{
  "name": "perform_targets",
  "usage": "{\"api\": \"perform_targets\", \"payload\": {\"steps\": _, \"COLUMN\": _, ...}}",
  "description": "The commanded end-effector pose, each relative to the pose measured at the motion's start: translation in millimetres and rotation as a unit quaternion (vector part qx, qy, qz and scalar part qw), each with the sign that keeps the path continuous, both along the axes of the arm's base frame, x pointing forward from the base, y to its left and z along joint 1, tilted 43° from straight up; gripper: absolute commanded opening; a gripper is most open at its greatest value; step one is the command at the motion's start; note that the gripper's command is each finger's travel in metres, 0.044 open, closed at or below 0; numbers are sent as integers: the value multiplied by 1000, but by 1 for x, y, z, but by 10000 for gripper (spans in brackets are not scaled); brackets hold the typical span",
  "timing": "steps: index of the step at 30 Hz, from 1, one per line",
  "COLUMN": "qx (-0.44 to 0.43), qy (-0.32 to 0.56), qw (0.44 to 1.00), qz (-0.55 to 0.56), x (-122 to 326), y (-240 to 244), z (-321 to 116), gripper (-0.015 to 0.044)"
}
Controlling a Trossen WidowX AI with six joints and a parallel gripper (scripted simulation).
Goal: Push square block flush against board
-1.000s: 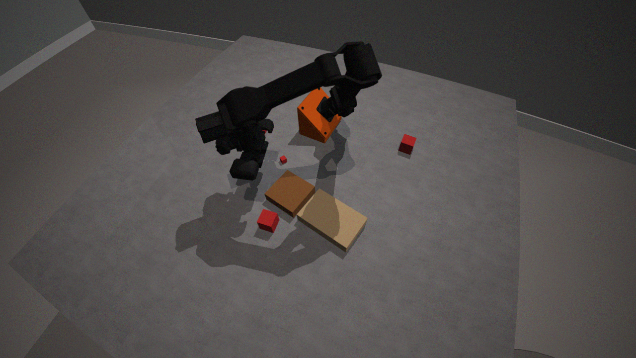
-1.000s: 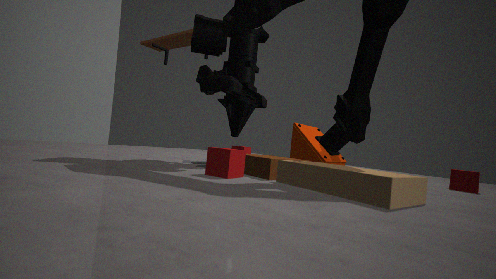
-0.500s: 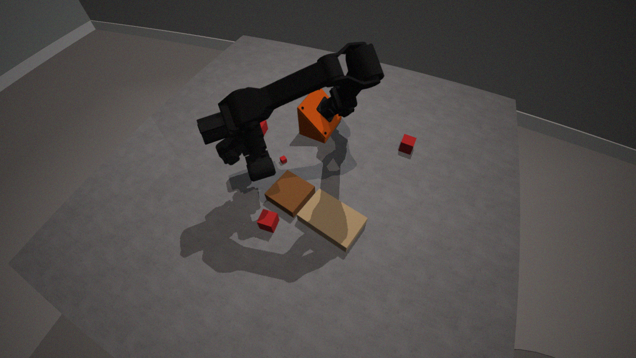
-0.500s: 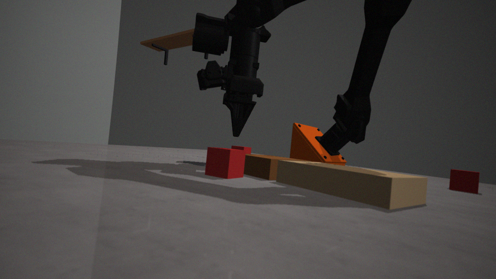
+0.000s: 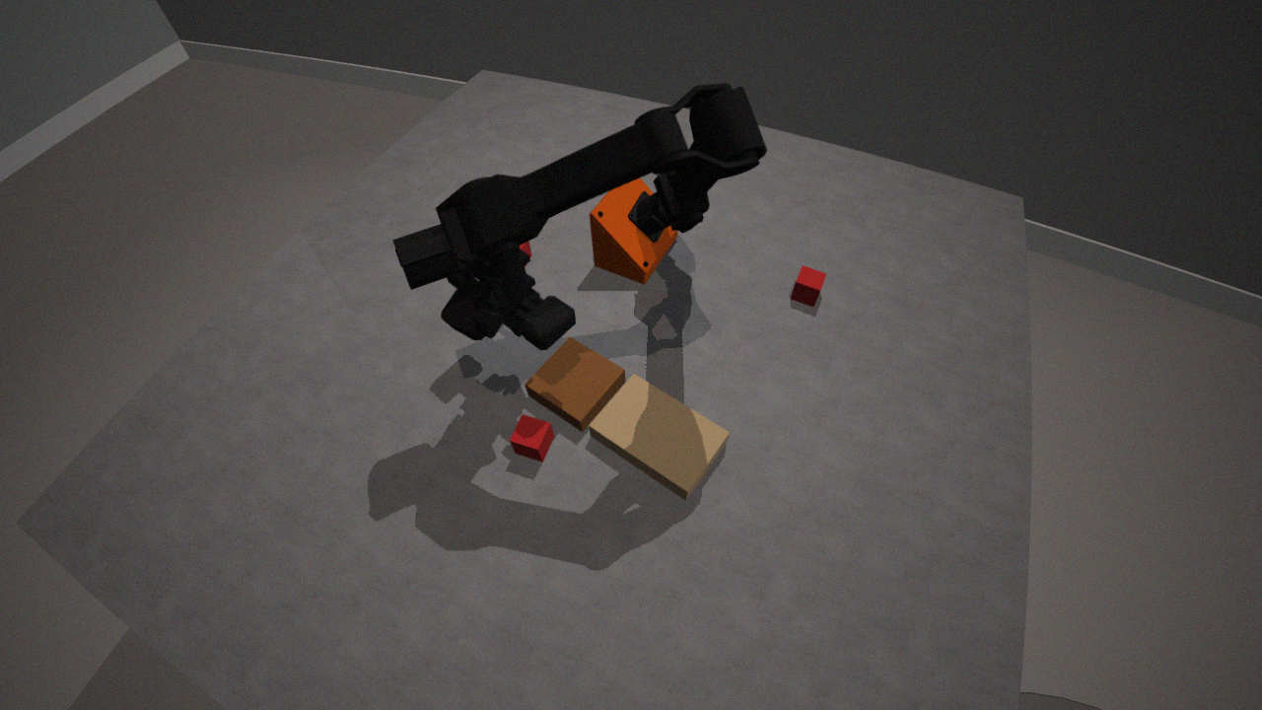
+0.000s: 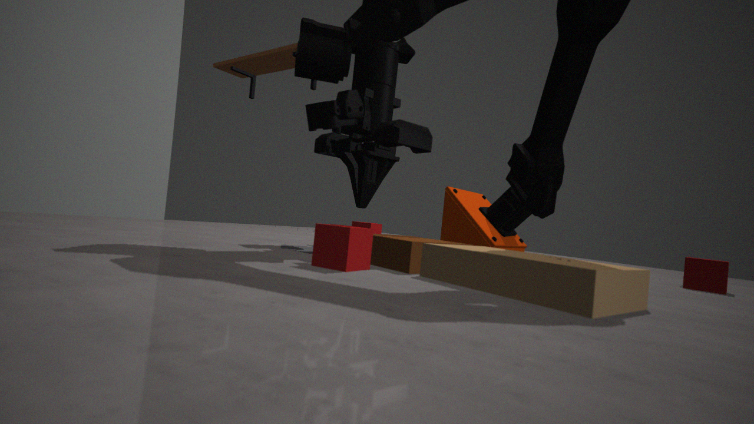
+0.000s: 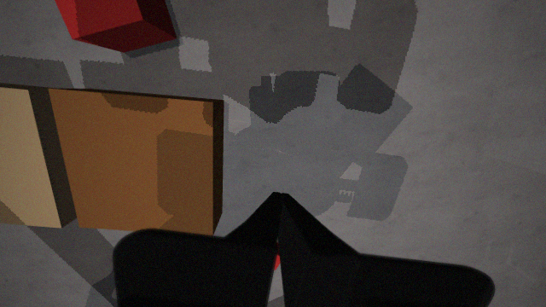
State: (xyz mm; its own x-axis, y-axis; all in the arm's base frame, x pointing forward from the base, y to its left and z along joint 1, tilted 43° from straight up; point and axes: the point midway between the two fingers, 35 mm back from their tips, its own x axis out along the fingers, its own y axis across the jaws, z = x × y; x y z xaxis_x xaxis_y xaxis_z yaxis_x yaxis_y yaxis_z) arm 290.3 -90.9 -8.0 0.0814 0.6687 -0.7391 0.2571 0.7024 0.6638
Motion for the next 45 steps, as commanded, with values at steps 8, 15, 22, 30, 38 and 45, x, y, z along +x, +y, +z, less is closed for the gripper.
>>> {"api": "perform_targets", "payload": {"steps": 8, "qx": -12, "qy": -125, "qw": 982, "qz": 139, "x": 0, "y": 4, "z": 3, "gripper": 0}}
{"api": "perform_targets", "payload": {"steps": 15, "qx": -18, "qy": -170, "qw": 967, "qz": 188, "x": 0, "y": 5, "z": 4, "gripper": 0}}
{"api": "perform_targets", "payload": {"steps": 22, "qx": -22, "qy": -208, "qw": 950, "qz": 230, "x": 1, "y": 10, "z": 0, "gripper": 0}}
{"api": "perform_targets", "payload": {"steps": 30, "qx": -33, "qy": -293, "qw": 899, "qz": 323, "x": 3, "y": 21, "z": -9, "gripper": 0}}
{"api": "perform_targets", "payload": {"steps": 38, "qx": -42, "qy": -372, "qw": 832, "qz": 409, "x": 4, "y": 32, "z": -17, "gripper": 0}}
{"api": "perform_targets", "payload": {"steps": 45, "qx": -50, "qy": -436, "qw": 760, "qz": 479, "x": 5, "y": 41, "z": -24, "gripper": 0}}
